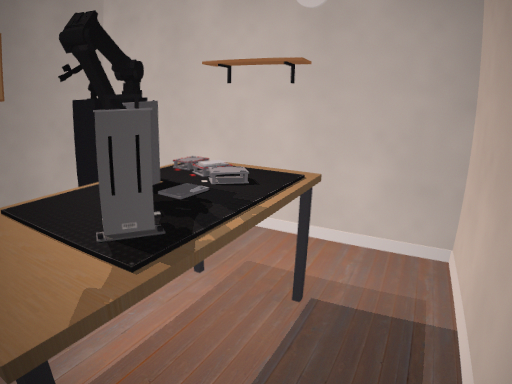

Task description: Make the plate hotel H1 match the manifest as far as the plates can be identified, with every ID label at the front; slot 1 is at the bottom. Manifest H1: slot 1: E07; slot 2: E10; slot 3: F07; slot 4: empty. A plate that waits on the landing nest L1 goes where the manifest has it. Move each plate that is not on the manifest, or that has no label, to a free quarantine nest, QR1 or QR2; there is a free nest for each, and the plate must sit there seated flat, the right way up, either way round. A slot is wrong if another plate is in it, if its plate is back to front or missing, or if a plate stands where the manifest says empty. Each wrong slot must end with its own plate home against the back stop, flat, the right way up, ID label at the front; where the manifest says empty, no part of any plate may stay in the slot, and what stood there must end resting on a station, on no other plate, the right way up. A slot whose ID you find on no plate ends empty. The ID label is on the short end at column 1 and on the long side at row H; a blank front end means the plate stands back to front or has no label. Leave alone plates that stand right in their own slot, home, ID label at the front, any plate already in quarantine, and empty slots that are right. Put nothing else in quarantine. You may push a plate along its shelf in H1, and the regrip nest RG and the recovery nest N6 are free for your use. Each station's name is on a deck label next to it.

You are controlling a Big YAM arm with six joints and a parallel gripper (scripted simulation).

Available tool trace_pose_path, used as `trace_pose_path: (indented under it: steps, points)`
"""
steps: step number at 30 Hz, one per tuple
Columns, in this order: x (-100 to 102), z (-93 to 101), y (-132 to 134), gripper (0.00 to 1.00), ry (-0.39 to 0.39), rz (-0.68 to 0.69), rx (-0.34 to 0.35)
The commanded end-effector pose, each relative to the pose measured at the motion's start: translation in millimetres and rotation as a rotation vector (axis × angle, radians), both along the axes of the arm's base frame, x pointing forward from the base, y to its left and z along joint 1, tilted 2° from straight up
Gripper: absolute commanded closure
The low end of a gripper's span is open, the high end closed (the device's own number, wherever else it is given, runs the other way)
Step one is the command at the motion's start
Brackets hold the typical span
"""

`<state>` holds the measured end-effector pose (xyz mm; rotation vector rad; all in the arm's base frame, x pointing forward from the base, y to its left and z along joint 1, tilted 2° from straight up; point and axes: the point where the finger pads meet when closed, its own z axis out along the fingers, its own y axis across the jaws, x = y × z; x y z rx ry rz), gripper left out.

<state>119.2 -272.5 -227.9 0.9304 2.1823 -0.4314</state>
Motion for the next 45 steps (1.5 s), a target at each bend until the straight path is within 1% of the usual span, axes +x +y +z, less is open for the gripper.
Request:
trace_pose_path:
  steps: [1, 9, 12, 14, 15, 19, 26, 29, 31, 32, 35, 43, 45]
  points:
    - [-3, -1.0, -2, 0.14, -0.001, -0.003, -0.017]
    - [-3, -3.5, -4, 0.14, -0.002, -0.003, -0.024]
    - [-3, -6.4, -3, 0.14, -0.001, -0.003, -0.017]
    - [-3, -6.4, -3, 0.14, -0.001, -0.003, -0.017]
    - [-2, -3.4, -7, 0.14, -0.003, -0.003, -0.031]
    - [-3, -9.5, -2, 0.14, 0.0, -0.003, -0.013]
    - [-3, -11.1, -4, 0.14, -0.002, -0.003, -0.023]
    - [-3, -14.2, -3, 0.14, 0.0, -0.003, -0.015]
    - [-3, -14.2, -3, 0.14, 0.0, -0.003, -0.015]
    - [-3, -11.3, -7, 0.14, -0.003, -0.003, -0.028]
    - [-3, -16.0, -3, 0.14, -0.001, -0.003, -0.017]
    - [-3, -18.5, -5, 0.14, -0.002, -0.003, -0.024]
    - [-4, -21.1, -3, 0.14, 0.0, -0.003, -0.016]
